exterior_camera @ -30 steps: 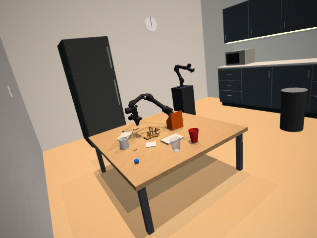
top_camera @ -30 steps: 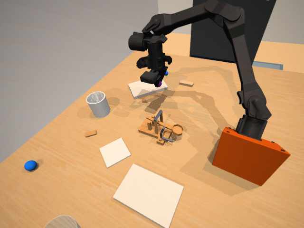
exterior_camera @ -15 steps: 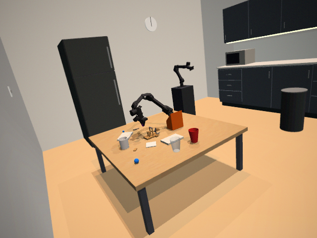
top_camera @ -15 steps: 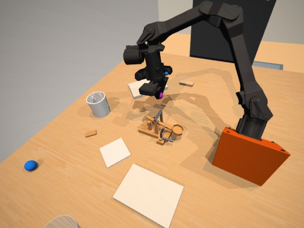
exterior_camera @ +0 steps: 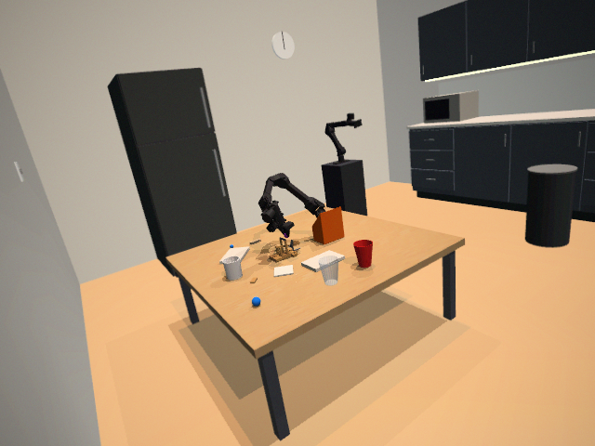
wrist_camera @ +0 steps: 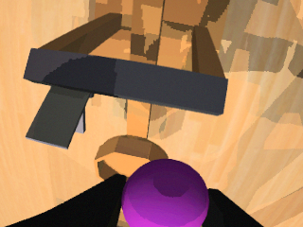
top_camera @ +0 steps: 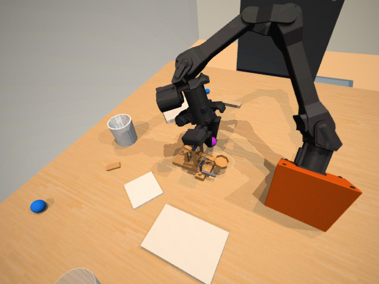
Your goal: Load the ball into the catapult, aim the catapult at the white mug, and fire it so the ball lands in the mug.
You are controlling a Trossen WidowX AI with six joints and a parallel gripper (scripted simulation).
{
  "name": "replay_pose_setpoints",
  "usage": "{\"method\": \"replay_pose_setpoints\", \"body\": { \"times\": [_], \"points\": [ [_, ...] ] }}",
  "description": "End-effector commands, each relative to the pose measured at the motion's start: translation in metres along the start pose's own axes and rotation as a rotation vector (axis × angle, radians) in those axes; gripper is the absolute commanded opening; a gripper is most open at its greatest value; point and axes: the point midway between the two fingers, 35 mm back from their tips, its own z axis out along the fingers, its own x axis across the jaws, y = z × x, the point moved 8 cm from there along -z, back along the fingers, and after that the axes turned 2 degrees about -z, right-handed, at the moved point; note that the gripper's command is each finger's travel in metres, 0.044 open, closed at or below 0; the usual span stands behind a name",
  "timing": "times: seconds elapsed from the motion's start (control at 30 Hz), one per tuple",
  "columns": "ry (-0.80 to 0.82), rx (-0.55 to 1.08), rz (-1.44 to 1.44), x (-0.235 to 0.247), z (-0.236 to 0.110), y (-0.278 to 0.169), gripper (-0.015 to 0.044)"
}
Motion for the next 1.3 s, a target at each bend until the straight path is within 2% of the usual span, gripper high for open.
{"method": "replay_pose_setpoints", "body": {
  "times": [0.0,0.17,0.87,1.1,1.27],
  "points": [
    [-0.013,0.044,0.001,0.015,0.010,-0.017,0.0000],
    [-0.030,0.083,0.006,0.025,0.019,-0.032,0.0000],
    [-0.032,0.083,0.007,0.024,0.047,-0.024,0.0000],
    [-0.026,0.082,0.015,0.024,0.043,-0.024,0.0000],
    [-0.026,0.082,0.015,0.024,0.043,-0.024,0.0131]
  ]
}}
